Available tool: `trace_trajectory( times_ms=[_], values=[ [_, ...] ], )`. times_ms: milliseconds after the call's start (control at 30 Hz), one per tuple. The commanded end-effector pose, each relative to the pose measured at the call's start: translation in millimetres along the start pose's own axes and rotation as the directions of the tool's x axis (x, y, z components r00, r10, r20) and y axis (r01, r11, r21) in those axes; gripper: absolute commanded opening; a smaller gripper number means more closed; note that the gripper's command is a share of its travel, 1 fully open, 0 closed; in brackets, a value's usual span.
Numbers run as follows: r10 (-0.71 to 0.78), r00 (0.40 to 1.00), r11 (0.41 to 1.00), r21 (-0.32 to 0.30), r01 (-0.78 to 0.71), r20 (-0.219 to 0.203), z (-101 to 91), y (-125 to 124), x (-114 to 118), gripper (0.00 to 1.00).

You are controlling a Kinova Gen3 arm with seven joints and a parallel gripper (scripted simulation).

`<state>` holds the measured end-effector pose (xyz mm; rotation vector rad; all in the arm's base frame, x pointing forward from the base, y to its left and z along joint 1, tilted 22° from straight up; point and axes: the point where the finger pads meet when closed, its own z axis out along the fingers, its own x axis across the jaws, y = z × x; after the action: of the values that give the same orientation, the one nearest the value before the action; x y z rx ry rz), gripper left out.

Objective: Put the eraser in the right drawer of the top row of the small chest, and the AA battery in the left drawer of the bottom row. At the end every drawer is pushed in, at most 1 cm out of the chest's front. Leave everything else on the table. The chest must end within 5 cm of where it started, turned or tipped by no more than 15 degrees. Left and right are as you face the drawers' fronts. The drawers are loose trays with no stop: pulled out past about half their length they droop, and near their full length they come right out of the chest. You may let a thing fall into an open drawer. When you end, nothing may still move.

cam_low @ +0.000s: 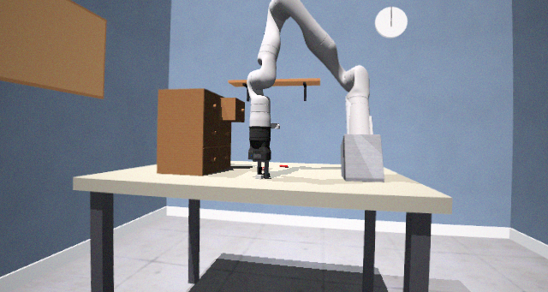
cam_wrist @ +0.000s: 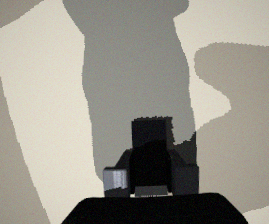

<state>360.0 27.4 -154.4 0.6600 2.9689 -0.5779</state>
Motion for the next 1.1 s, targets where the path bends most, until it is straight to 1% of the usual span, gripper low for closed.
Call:
trace_trajectory(
  times_ms=[0,600,700,767,833,1067],
  values=[
    [-0.005,1.000,1.000,-0.003,0.005,0.006,0.8,1,-4,0.45],
    [-0.005,1.000,1.000,-0.002,0.005,0.006,-0.9,0,-4,0.45],
    [-0.003,1.000,1.000,0.007,0.003,0.000,-12.8,-4,-2,0.45],
    [-0.003,1.000,1.000,0.007,0.003,0.000,-24.4,-4,-2,0.45],
    [-0.003,1.000,1.000,0.007,0.003,0.000,-24.4,-4,-2,0.45],
    [-0.003,1.000,1.000,0.003,0.003,0.002,-76.3,-1,-3,0.45]
  ],
)
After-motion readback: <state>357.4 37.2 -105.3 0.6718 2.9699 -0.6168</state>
